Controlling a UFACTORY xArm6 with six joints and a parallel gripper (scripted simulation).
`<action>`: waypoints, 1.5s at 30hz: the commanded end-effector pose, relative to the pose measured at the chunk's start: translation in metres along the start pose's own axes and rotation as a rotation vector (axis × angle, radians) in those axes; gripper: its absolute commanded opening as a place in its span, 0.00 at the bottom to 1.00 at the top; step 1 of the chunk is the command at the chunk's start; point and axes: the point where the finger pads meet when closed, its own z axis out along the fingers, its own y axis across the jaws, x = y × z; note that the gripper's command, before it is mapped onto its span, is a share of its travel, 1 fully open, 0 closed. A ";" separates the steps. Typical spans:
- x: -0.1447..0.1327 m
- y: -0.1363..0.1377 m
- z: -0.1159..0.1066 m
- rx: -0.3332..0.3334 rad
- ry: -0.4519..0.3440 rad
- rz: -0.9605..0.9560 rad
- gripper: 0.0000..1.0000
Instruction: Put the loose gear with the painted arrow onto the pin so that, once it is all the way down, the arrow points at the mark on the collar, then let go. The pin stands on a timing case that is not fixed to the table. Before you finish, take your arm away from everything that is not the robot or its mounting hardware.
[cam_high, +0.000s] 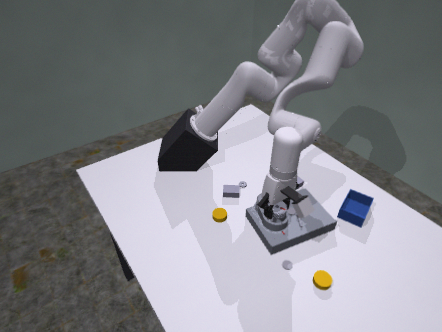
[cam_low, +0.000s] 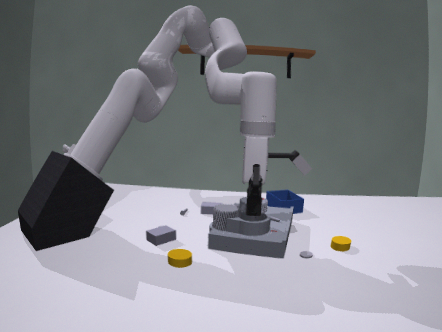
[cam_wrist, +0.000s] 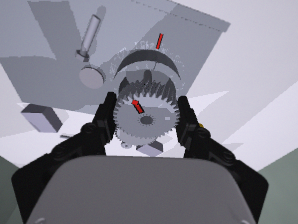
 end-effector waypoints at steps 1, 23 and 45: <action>0.001 0.000 -0.001 -0.001 0.003 -0.001 0.00; 0.001 0.000 -0.001 -0.001 0.003 -0.001 1.00; 0.001 0.000 -0.001 -0.001 0.003 -0.001 1.00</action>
